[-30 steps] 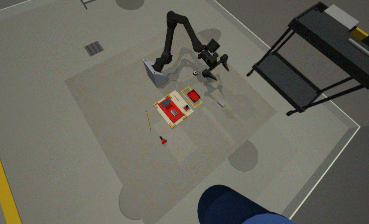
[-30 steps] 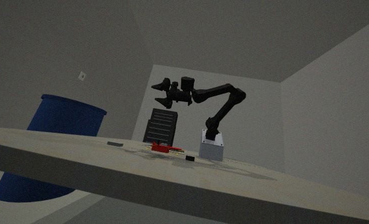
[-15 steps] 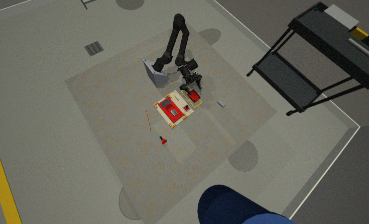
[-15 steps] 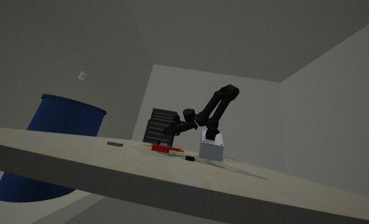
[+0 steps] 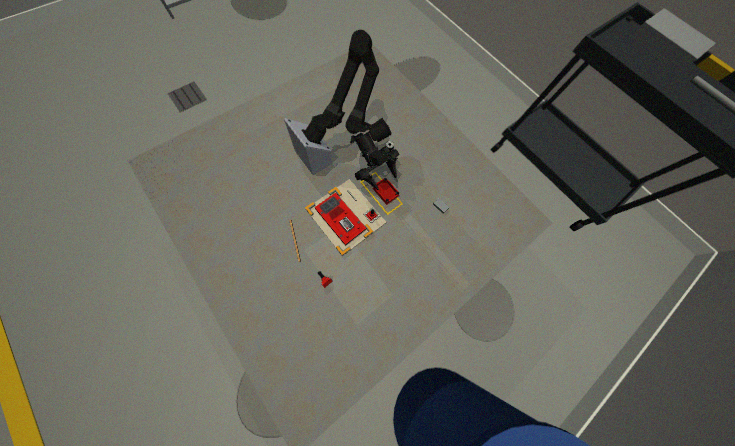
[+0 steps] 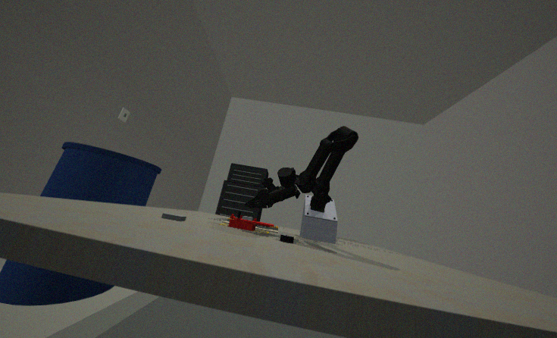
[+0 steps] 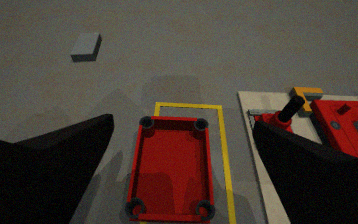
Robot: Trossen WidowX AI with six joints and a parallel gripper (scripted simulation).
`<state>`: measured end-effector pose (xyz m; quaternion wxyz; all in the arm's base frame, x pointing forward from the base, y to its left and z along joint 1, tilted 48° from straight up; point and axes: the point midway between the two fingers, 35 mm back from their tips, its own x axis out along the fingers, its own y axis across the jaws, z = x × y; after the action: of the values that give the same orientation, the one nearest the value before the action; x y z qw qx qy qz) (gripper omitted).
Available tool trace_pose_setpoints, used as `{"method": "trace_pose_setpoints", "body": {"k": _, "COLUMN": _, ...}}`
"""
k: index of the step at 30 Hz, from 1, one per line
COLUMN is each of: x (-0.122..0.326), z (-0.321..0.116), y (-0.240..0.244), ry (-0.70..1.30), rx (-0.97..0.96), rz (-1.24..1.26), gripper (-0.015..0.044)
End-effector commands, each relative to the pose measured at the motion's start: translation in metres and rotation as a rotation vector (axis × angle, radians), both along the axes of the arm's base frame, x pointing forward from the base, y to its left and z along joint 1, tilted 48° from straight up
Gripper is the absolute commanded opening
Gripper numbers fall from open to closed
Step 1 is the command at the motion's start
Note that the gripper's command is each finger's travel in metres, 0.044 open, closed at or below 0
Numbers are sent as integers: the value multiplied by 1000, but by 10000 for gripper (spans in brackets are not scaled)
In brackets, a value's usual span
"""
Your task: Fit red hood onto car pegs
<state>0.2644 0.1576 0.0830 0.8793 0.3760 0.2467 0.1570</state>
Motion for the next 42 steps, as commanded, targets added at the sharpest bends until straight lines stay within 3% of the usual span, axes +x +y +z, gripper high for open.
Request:
{"method": "trace_pose_setpoints", "body": {"k": 1, "x": 0, "z": -1, "y": 3, "ry": -1, "rx": -1, "rz": 1, "gripper": 440}}
{"method": "trace_pose_setpoints", "body": {"k": 42, "x": 3, "z": -22, "y": 32, "ry": -6, "rx": 3, "rz": 0, "gripper": 440}}
